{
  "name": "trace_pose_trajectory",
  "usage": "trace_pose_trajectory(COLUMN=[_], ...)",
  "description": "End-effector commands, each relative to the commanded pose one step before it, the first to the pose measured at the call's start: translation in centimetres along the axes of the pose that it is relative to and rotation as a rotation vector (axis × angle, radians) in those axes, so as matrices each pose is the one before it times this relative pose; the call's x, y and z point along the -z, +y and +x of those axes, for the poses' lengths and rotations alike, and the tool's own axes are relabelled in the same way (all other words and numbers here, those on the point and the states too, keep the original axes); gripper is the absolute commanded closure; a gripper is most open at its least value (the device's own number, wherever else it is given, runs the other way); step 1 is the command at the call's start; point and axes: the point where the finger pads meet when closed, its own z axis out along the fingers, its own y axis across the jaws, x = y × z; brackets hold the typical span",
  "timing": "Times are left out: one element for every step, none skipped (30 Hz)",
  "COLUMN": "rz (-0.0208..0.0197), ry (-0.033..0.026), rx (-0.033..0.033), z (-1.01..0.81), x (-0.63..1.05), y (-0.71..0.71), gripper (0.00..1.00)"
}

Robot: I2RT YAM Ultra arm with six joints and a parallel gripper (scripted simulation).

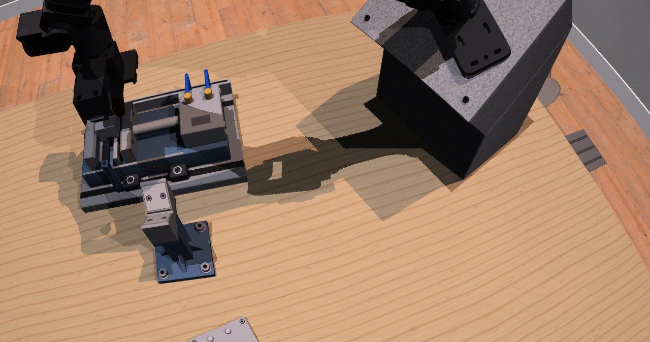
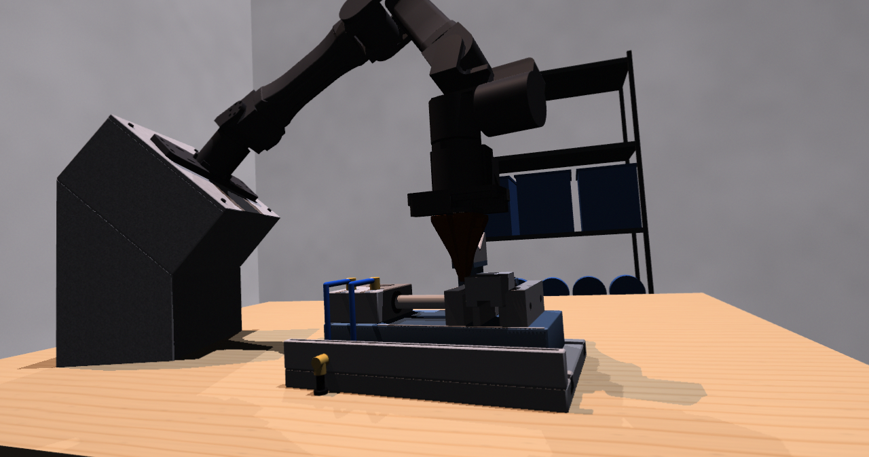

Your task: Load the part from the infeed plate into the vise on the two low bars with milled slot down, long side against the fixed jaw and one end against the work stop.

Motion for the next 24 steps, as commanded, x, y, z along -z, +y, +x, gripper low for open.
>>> trace_pose_trajectory(rz=[0.00957,0.00020,0.00028,0.00035,0.00044,0.00054,0.00065,0.00075,0.00087,0.00099,0.00111,0.00123,-0.00254,0.00000,0.00000,0.01187,-0.00026,0.00122,-0.00334,-0.00495,-0.00308,0.00096,-0.00135,-0.00088], ry=[0.00491,0.00003,0.00004,0.00005,0.00006,0.00008,0.00009,0.00011,0.00013,0.00014,0.00016,0.00018,-0.00045,0.00000,0.00000,0.00193,-0.00042,-0.00048,-0.00060,-0.00087,-0.00056,0.00011,-0.00028,-0.00020], rx=[-0.01025,0.00010,0.00014,0.00019,0.00025,0.00031,0.00037,0.00043,0.00050,0.00057,0.00064,0.00072,-0.00111,0.00000,0.00000,0.00619,-0.00006,0.00060,-0.00156,-0.00219,-0.00136,0.00063,-0.00042,-0.00022], z=[0.271,0.001,0.001,0.001,0.002,0.002,0.002,0.003,0.003,0.003,0.004,0.004,0.013,0.000,0.000,-0.230,-0.021,0.031,0.026,0.023,0.033,-0.026,0.010,0.002], x=[0.528,0.002,0.003,0.004,0.005,0.007,0.008,0.009,0.010,0.012,0.013,0.015,-0.061,0.000,0.000,0.579,0.013,-0.098,-0.107,-0.114,-0.121,0.040,-0.059,-0.039], y=[-0.114,-0.019,-0.026,-0.033,-0.042,-0.051,-0.061,-0.071,-0.081,-0.093,-0.104,-0.115,0.048,0.000,0.000,-0.392,-0.010,-0.034,0.083,0.124,0.075,-0.051,0.020,0.004], gripper=[1.00,1.00,1.00,1.00,1.00,1.00,1.00,1.00,1.00,1.00,1.00,1.00,1.00,1.00,1.00,1.00,1.00,1.00,1.00,1.00,1.00,1.00,1.00,1.00])
